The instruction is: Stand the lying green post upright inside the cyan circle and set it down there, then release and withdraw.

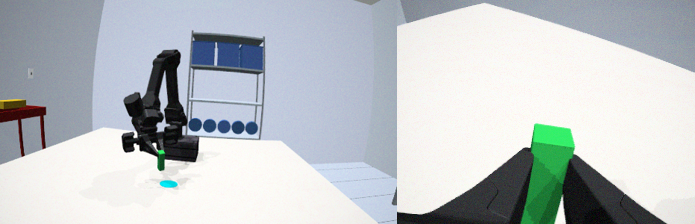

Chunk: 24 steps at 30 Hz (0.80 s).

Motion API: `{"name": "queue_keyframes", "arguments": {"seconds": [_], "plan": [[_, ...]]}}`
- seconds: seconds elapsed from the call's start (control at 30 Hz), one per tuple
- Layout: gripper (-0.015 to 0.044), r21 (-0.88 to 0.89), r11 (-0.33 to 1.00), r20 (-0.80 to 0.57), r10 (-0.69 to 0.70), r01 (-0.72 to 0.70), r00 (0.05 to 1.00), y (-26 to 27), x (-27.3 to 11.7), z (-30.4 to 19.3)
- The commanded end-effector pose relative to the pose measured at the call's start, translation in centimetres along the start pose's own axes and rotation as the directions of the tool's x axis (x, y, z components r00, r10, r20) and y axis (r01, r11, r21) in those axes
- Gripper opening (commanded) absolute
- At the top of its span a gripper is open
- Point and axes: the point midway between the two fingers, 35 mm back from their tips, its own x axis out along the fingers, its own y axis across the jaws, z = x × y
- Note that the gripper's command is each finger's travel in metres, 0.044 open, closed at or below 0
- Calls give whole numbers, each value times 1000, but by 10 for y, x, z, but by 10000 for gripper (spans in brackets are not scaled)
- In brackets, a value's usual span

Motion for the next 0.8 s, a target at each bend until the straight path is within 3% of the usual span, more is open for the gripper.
{"name": "queue_keyframes", "arguments": {"seconds": [0.0,0.77], "plan": [[23,3,1000,15,7,-7,1000,2,-3,-1],[23,-43,998,122,45,-40,992,15,-22,0]]}}
